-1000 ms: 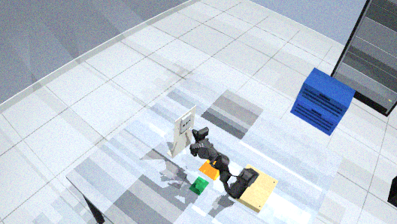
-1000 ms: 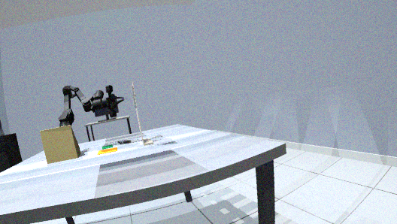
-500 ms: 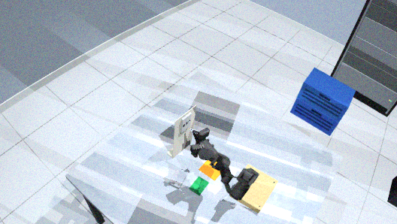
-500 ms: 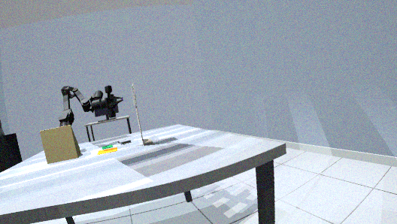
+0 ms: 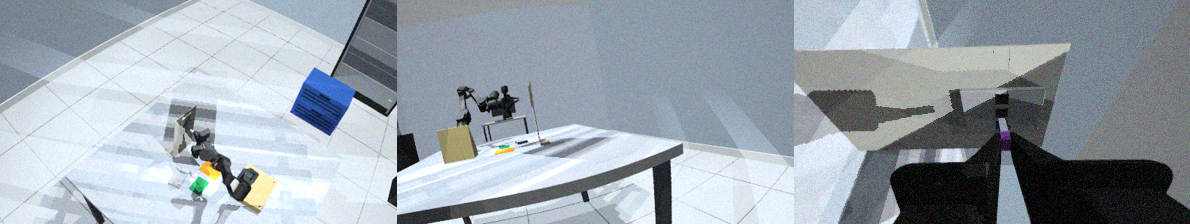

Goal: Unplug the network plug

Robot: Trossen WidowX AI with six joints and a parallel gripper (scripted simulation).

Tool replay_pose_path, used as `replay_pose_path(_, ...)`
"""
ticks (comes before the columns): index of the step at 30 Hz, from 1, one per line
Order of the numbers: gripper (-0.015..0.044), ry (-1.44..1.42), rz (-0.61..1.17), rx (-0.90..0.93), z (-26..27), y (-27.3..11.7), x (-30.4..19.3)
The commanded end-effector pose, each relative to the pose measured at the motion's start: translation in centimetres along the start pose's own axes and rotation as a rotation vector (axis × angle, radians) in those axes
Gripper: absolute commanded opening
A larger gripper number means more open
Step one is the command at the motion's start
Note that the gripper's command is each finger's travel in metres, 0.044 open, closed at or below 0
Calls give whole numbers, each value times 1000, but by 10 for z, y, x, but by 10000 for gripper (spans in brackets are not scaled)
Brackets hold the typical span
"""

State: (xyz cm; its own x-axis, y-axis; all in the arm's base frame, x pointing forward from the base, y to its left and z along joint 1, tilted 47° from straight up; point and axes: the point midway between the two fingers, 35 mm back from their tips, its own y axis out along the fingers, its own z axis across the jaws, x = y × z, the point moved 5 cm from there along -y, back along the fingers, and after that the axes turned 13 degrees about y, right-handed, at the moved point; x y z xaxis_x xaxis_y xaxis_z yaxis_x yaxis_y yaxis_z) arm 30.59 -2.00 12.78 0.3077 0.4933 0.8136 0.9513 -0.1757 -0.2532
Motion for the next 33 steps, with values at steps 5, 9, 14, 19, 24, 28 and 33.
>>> replay_pose_path(5,0,6,7,0,1,-4,-2)
replay_pose_path(9,0,6,7,0,1,-6,-2)
replay_pose_path(14,0,0,1,0,0,-5,0)
replay_pose_path(19,0,0,3,1,-13,-7,-1)
replay_pose_path(24,0,0,5,1,-27,-9,-3)
replay_pose_path(28,0,1,7,1,-38,-12,-4)
replay_pose_path(33,0,1,8,1,-51,-17,-6)
